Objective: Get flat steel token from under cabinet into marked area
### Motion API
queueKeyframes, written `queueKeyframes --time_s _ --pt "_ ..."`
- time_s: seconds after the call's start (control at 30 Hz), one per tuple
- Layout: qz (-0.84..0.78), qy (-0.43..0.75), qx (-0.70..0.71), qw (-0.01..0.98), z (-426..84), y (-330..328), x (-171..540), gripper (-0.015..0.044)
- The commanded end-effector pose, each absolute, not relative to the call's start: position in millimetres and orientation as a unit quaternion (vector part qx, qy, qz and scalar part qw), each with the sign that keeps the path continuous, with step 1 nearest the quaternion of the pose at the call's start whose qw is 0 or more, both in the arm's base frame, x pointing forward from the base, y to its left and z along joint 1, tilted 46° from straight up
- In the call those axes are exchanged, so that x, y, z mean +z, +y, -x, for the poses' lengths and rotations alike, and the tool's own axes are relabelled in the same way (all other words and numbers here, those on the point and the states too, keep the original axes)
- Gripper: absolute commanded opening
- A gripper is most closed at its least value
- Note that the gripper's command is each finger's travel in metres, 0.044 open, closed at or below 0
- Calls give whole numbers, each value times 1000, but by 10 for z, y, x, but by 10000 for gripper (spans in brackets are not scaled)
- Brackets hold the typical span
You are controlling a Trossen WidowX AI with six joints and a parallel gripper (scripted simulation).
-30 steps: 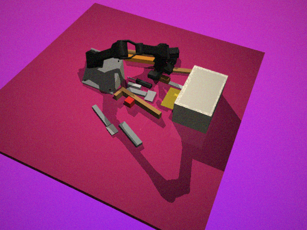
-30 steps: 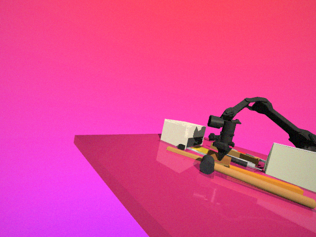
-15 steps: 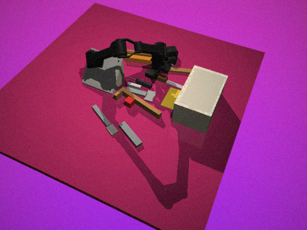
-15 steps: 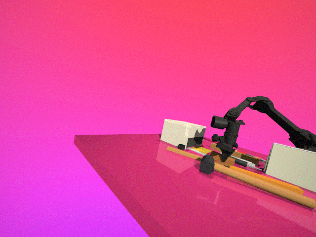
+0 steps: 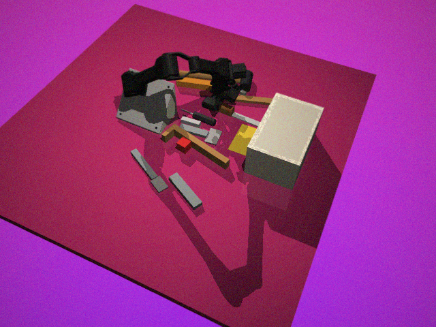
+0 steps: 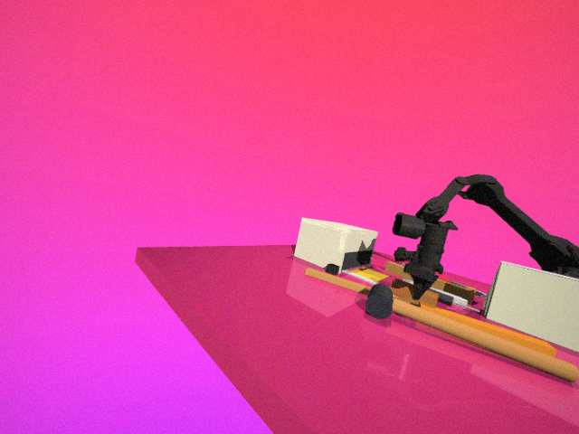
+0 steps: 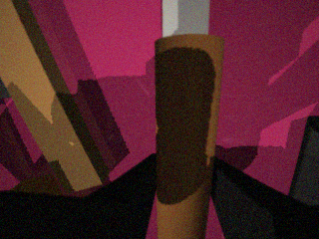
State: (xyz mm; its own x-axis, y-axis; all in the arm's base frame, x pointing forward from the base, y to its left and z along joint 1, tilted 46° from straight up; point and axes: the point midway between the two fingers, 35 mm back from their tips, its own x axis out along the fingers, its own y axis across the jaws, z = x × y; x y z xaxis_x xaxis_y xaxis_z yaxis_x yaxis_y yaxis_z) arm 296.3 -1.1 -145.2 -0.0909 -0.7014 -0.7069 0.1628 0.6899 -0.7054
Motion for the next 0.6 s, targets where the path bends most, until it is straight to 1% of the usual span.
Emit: queueKeyframes --time_s 0.0,0.57 --pt "205 659 -337 640 -2874 -3 -1460 0" --pt "205 659 -337 640 -2647 50 -1483 0"
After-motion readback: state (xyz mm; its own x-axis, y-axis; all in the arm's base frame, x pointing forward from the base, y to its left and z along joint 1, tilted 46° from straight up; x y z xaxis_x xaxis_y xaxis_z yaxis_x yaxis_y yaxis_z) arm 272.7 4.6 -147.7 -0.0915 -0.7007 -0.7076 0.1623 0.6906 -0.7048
